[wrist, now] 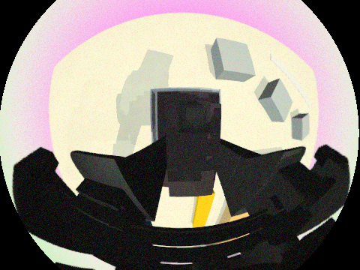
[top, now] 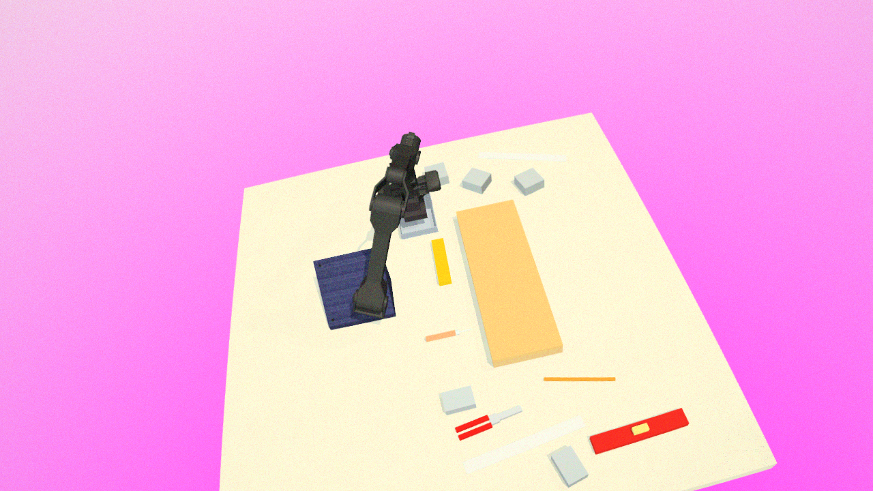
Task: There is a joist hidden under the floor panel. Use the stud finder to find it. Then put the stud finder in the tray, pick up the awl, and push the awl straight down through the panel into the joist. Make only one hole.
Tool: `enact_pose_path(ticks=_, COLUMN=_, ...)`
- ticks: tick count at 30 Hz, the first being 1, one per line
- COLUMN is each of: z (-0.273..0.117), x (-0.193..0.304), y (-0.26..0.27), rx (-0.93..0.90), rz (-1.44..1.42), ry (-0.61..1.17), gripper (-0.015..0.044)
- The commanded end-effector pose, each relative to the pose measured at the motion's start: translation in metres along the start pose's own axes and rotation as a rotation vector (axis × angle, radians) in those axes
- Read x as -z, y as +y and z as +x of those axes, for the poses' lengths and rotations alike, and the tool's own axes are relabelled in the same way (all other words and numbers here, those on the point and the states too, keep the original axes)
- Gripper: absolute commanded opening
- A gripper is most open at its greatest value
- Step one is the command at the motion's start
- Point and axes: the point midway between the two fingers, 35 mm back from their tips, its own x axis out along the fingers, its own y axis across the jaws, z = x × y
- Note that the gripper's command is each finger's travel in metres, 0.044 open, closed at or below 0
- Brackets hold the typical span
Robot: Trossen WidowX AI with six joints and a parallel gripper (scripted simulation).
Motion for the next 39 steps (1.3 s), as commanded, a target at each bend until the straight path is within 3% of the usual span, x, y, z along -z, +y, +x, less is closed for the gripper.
enact_pose_path(ticks=1, z=0.007, x=0.002, y=-0.001, rx=0.005, rz=-0.004, ry=-0.001, gripper=0.0000)
enact_pose_path(ticks=28, z=0.038, x=0.013, y=0.000, rx=0.006, rz=-0.004, ry=0.000, gripper=0.0000)
enact_pose_path(ticks=39, z=0.037, x=0.013, y=0.001, rx=0.000, rz=0.000, ry=0.003, gripper=0.0289)
